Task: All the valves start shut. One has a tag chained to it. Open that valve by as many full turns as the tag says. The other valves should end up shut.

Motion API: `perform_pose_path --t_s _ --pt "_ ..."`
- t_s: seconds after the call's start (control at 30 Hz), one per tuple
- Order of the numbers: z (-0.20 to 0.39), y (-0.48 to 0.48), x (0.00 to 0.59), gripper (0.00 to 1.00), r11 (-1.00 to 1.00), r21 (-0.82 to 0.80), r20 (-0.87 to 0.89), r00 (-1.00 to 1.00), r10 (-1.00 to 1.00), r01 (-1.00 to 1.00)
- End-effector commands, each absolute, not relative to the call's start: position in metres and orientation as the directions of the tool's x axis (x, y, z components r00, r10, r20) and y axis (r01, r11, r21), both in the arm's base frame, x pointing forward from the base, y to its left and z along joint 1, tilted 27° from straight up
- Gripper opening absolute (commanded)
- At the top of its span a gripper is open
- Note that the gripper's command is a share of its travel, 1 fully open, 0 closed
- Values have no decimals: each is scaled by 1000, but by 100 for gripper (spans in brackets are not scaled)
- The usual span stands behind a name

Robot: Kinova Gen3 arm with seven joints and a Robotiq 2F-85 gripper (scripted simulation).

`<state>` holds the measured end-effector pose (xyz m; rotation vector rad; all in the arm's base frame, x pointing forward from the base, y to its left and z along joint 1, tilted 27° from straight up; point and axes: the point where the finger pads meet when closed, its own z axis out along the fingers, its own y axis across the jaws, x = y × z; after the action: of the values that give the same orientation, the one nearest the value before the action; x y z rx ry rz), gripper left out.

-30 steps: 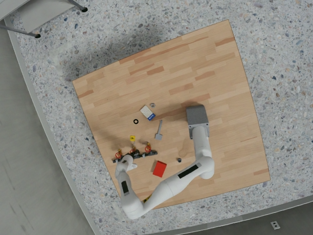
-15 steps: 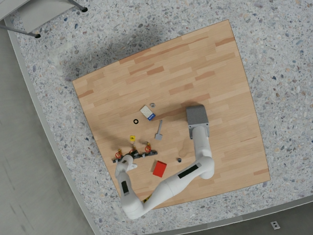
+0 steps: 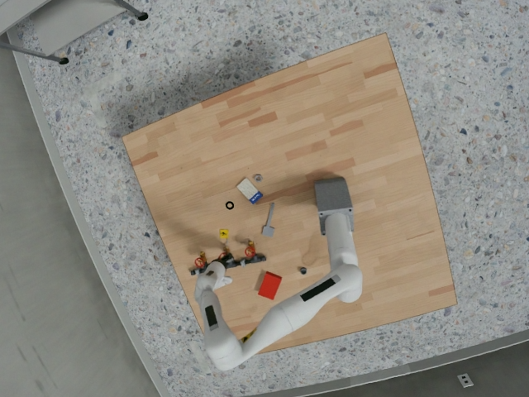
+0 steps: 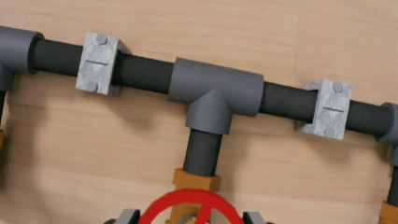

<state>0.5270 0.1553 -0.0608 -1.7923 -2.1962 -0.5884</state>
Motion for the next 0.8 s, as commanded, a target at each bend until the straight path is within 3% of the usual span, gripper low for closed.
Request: perform_pose_path --t_s 0.0,0.37,0.77 --pt "-60 155 528 52 176 161 430 -229 873 971" --pt "-60 155 528 52 283 213 407 -349 844 935" --pt "-60 155 528 52 568 345 303 -661 686 748"
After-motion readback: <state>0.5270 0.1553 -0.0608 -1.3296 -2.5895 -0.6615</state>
